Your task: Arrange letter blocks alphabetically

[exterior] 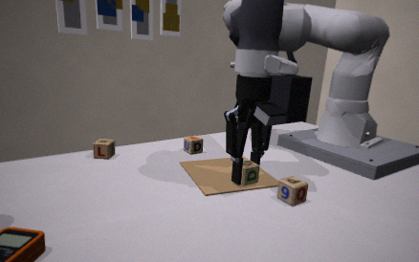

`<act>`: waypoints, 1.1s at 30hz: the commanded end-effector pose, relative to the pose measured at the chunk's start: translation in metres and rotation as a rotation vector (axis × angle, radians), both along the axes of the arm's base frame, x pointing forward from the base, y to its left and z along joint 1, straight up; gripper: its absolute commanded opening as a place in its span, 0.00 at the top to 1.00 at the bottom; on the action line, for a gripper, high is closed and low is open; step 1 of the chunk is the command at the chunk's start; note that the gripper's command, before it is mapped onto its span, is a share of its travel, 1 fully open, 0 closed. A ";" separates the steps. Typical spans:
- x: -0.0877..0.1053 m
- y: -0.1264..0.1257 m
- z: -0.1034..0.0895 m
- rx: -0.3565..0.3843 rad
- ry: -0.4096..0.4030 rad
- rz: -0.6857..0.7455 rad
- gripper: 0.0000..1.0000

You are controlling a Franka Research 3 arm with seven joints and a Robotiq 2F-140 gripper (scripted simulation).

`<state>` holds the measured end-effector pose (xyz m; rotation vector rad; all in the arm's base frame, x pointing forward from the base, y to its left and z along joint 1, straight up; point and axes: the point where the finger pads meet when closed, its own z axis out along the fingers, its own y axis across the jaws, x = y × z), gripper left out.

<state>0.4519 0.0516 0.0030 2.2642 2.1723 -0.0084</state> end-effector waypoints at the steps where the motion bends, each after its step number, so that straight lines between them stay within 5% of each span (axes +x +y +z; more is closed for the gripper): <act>1: 0.001 0.001 0.000 0.003 -0.003 -0.005 0.67; 33: 0.001 0.001 -0.005 0.003 -0.003 -0.005 0.67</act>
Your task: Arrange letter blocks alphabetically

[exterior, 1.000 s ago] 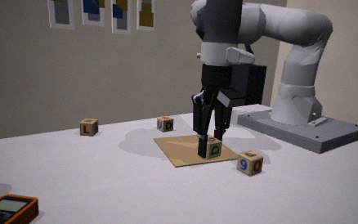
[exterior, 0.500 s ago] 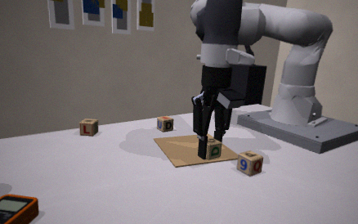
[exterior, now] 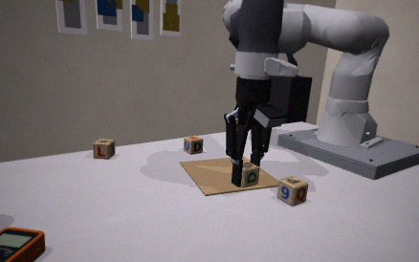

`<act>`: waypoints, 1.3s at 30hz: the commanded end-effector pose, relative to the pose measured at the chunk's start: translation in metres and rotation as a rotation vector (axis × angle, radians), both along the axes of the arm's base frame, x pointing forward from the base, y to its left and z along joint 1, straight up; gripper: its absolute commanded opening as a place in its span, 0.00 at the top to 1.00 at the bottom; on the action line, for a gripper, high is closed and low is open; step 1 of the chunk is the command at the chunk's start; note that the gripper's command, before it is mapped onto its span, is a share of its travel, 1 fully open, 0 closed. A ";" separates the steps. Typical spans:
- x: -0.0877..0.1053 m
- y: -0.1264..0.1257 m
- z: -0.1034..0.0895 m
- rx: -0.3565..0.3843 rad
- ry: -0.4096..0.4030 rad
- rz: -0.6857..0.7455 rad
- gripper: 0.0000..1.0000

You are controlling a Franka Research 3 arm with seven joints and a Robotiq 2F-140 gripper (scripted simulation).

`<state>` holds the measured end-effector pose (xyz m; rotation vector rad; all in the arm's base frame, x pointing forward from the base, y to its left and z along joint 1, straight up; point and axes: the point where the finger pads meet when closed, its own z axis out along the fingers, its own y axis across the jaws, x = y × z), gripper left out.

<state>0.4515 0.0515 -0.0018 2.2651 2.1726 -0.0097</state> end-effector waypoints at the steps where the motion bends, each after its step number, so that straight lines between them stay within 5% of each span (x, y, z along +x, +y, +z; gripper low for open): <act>1: 0.002 0.001 0.000 0.003 -0.004 -0.005 0.67; 28: 0.002 0.001 0.000 0.003 -0.004 -0.005 0.67; 39: 0.002 0.001 0.000 0.003 -0.004 -0.005 0.58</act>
